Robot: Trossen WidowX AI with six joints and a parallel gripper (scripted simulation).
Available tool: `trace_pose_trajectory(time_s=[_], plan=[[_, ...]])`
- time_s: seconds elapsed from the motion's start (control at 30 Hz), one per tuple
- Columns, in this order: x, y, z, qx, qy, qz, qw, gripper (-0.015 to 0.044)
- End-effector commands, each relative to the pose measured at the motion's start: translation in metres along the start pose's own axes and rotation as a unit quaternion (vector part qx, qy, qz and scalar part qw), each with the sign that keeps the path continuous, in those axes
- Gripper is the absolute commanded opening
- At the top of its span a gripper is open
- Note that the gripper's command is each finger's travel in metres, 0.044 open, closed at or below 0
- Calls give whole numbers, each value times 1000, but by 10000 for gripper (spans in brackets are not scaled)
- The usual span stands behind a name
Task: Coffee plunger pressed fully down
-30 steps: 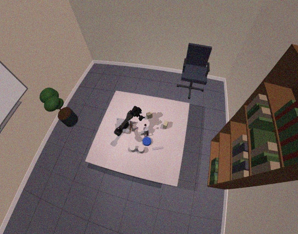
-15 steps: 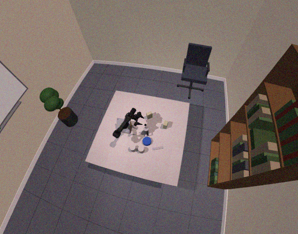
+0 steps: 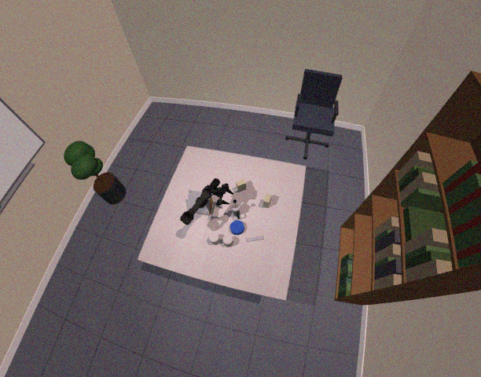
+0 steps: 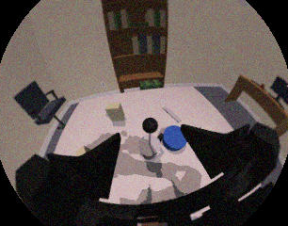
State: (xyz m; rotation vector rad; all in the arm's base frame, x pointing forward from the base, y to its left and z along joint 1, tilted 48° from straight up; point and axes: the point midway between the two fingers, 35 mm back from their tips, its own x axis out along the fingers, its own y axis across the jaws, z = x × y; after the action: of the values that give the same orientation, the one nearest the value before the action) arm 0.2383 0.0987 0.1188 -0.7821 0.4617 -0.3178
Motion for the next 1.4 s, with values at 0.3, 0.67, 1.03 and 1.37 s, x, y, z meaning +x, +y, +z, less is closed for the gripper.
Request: trace_pose_trajectory(time_s=[0.3,0.67,1.03,1.37], plan=[[21,2,-3,0,6,1,1000,440],[38,-2,-2,-1,0,-3,1000,440],[39,-3,-2,-1,-1,-4,1000,204],[39,-3,-2,-1,-1,-4,1000,114]])
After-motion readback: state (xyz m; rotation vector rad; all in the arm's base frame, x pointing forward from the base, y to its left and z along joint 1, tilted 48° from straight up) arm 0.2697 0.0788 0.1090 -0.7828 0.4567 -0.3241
